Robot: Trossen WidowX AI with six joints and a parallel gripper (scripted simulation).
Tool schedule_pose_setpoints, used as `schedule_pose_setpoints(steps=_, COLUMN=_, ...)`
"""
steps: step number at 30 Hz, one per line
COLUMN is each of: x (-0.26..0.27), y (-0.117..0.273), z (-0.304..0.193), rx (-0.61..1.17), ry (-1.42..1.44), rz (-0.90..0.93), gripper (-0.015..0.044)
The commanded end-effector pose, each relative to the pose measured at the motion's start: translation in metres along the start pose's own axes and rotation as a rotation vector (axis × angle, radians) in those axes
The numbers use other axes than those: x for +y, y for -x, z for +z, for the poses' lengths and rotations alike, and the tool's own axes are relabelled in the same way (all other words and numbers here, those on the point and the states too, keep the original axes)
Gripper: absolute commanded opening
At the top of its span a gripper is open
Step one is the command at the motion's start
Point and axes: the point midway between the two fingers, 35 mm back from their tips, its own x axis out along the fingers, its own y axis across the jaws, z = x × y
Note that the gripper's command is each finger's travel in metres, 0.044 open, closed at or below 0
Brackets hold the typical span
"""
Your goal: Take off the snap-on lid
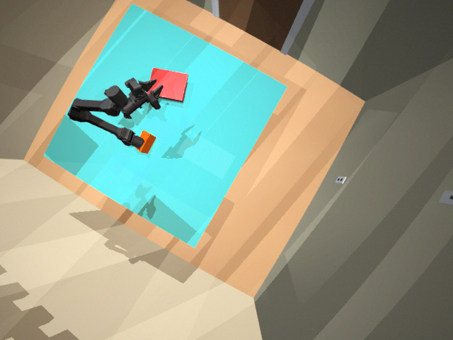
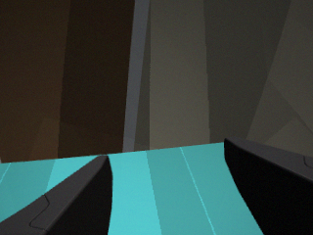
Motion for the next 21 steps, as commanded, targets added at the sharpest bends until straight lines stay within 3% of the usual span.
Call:
schedule_pose_setpoints(steps=1, x=0.022, y=-0.011, z=-0.051, rx=0.172, ry=-0.338, rz=0.091, gripper=0.0235)
schedule_pose_setpoints(steps=8, x=0.085, y=-0.007, z=-0.144, rx=0.591, ry=-1.086, rz=0.170, gripper=0.0235)
schedule_pose_setpoints(steps=13, x=0.117, y=0.006, z=-0.175, rx=0.798, ry=-1.439, rz=0.138, gripper=0.0235)
schedule_pose_setpoints(steps=21, x=0.118, y=0.007, z=-0.176, rx=0.810, ry=-1.460, rz=0.134, gripper=0.0235)
